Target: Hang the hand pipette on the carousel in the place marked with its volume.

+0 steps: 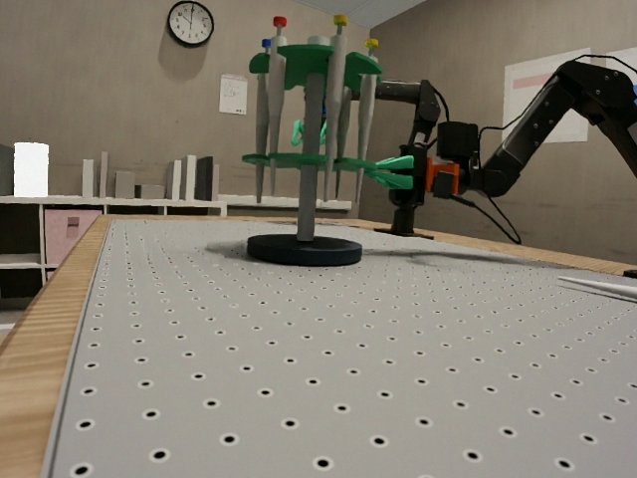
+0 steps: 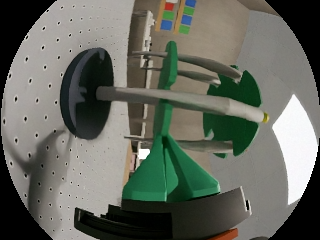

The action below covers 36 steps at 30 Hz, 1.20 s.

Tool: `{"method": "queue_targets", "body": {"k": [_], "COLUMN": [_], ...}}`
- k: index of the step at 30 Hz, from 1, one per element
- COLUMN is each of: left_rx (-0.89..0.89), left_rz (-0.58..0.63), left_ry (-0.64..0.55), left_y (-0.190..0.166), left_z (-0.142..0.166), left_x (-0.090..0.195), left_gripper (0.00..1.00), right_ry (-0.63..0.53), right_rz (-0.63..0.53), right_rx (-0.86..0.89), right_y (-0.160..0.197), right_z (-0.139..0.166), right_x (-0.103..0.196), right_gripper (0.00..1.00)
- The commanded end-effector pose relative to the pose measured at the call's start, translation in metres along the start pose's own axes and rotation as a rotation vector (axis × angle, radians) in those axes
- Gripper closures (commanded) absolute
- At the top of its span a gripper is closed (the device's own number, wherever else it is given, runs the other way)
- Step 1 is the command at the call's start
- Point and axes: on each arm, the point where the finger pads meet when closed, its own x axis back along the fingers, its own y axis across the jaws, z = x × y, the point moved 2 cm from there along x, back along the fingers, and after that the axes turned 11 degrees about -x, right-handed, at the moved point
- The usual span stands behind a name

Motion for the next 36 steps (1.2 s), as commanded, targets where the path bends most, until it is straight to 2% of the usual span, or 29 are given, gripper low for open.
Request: {"method": "queue_targets", "body": {"k": [1,8,36], "left_rx": [0.008,0.011,0.020], "left_rz": [0.053,0.061,0.076], "left_ry": [0.083,0.094,0.091], "left_y": [-0.019,-0.021,-0.029], "left_z": [-0.013,-0.021,-0.021], "left_x": [-0.002,-0.004,-0.006], "left_gripper": [1.00,1.00,1.00], "right_ry": [-0.022,-0.022,-0.022], "right_rz": [-0.007,-0.007,-0.007], "right_rx": [0.008,0.008,0.008], "right_y": [-0.003,-0.003,-0.003], "right_z": [-0.005,-0.005,-0.005], "right_x": [0.001,0.001,0.001], "right_gripper": [0.00,0.00,0.00]}}
